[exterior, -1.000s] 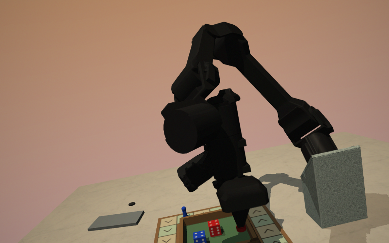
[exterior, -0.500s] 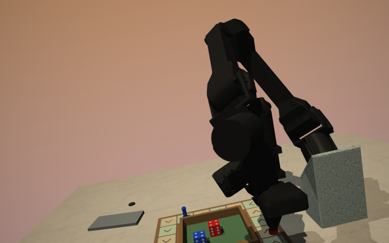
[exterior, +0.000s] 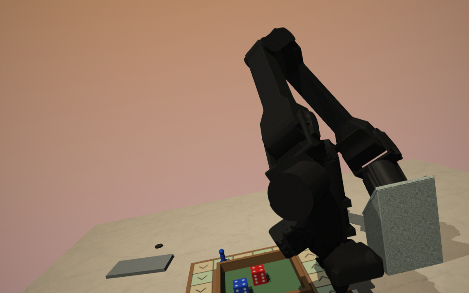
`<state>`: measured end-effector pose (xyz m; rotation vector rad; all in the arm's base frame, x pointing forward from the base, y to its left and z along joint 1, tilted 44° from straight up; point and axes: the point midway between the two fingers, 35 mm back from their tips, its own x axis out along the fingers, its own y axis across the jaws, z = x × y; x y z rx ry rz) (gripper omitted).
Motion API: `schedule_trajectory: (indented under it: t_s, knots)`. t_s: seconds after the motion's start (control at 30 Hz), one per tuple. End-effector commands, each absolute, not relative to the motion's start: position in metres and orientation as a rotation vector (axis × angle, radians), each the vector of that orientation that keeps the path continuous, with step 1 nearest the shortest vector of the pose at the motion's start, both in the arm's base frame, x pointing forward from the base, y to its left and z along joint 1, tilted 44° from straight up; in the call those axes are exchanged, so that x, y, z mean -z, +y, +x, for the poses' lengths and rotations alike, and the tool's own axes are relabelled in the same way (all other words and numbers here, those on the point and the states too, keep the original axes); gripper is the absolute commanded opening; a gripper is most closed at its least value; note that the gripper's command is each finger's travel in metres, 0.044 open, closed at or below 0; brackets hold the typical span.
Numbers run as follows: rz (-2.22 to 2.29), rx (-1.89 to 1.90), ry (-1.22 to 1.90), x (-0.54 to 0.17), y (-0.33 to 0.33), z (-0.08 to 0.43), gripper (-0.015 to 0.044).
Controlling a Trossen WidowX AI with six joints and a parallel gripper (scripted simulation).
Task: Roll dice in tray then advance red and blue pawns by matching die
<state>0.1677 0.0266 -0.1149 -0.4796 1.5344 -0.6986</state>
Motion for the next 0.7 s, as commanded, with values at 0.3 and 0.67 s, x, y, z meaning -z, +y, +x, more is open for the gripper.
schedule_trajectory:
  t_s: [0.3,0.67]
  knots:
    - [-0.492,0.696,1.535,0.126,0.014,0.164,0.0000]
    - [-0.480,0.697,1.531,0.129,0.014,0.166,0.0157]
